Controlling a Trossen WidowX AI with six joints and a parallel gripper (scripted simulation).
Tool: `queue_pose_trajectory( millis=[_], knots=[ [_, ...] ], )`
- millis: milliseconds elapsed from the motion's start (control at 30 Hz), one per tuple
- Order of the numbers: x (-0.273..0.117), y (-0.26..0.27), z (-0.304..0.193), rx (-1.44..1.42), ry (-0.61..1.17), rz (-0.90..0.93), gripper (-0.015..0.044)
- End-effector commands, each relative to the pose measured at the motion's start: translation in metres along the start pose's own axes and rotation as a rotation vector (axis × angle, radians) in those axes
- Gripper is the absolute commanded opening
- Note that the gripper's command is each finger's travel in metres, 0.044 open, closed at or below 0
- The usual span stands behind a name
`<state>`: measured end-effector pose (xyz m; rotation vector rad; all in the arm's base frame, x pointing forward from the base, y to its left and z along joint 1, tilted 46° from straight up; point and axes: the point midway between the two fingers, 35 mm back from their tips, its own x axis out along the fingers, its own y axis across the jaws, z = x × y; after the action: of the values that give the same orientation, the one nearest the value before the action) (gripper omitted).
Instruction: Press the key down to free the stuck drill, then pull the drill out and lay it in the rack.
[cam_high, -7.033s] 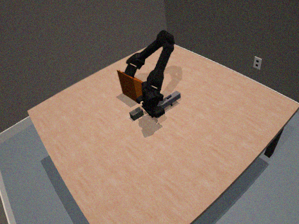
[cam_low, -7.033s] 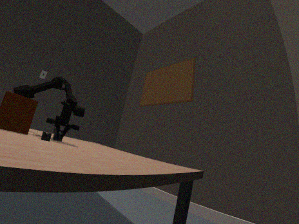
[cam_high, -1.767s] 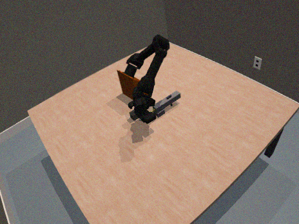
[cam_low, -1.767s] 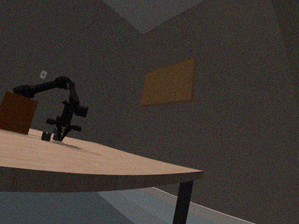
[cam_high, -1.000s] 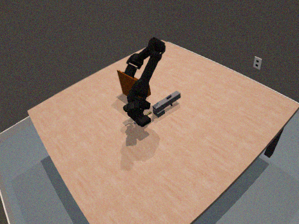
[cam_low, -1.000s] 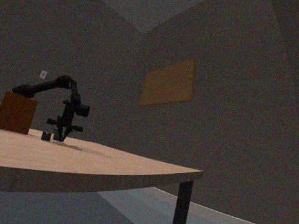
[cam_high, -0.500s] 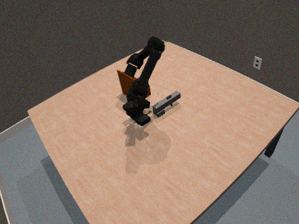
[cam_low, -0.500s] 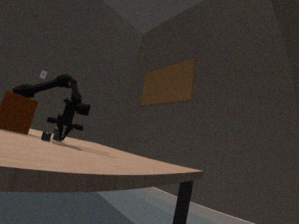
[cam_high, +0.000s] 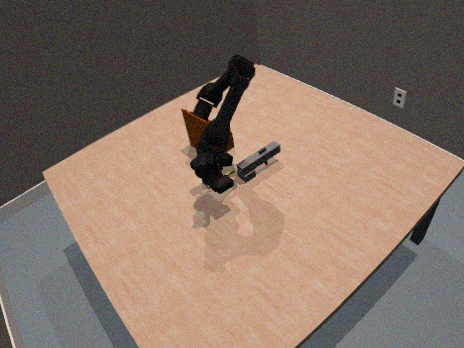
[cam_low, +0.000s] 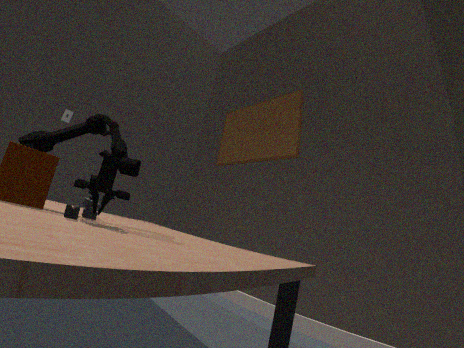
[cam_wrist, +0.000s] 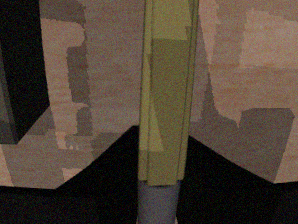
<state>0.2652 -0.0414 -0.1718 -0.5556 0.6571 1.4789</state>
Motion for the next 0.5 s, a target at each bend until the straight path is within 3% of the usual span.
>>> queue_pose_trajectory(
  millis=[0, 467],
  knots=[
    [-0.003, 0.0, -0.0001, -0.005, 0.003, 0.002, 0.0],
    [-0.0123, -0.0004, 0.0004, -0.005, 0.003, 0.002, 0.0]
  ],
)
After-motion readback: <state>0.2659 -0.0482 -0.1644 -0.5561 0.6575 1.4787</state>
